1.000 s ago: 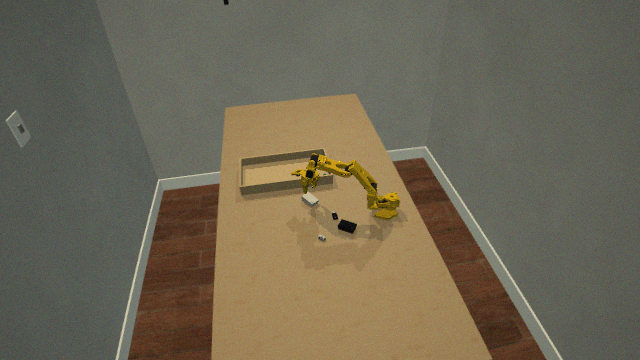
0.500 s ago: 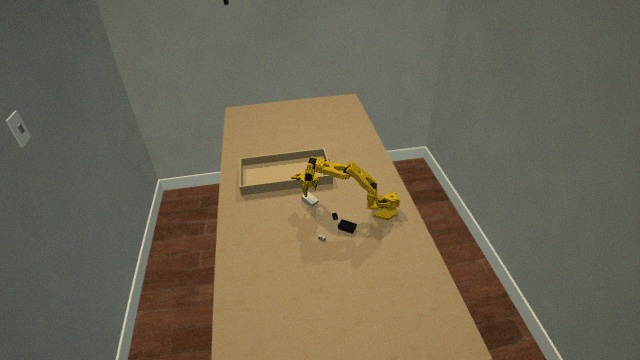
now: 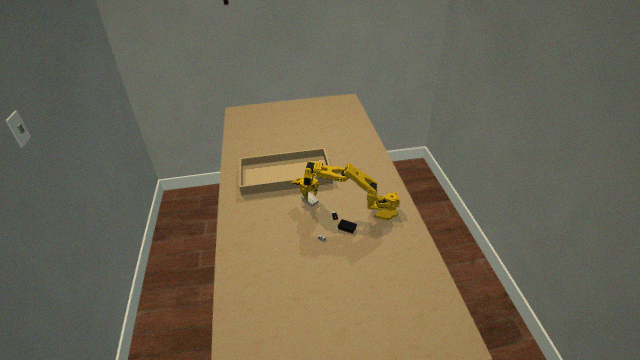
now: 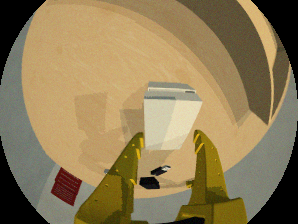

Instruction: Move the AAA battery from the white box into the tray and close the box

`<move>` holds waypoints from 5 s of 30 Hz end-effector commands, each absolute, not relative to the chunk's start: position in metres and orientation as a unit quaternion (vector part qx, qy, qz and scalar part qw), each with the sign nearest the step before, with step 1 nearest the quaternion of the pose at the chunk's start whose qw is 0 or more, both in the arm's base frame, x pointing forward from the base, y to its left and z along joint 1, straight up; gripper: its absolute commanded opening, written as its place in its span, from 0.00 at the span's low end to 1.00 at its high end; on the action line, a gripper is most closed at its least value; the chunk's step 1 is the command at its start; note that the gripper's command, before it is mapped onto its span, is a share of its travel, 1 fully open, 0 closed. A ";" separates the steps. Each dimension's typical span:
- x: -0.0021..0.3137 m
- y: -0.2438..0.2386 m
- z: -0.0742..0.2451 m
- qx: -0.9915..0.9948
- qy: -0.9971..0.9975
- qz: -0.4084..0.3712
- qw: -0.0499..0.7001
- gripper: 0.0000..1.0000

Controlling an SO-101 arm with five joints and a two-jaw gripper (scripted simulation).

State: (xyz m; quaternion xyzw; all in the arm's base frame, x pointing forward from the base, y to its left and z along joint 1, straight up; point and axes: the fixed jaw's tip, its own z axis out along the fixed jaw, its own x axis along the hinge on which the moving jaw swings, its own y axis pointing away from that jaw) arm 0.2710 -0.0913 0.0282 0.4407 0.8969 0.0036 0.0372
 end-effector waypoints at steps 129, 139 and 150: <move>0.283 -0.093 0.041 0.439 0.895 0.009 0.080 0.20; 0.283 -0.093 0.055 0.436 0.894 0.011 0.098 0.20; 0.282 -0.093 0.072 0.432 0.894 0.013 0.118 0.20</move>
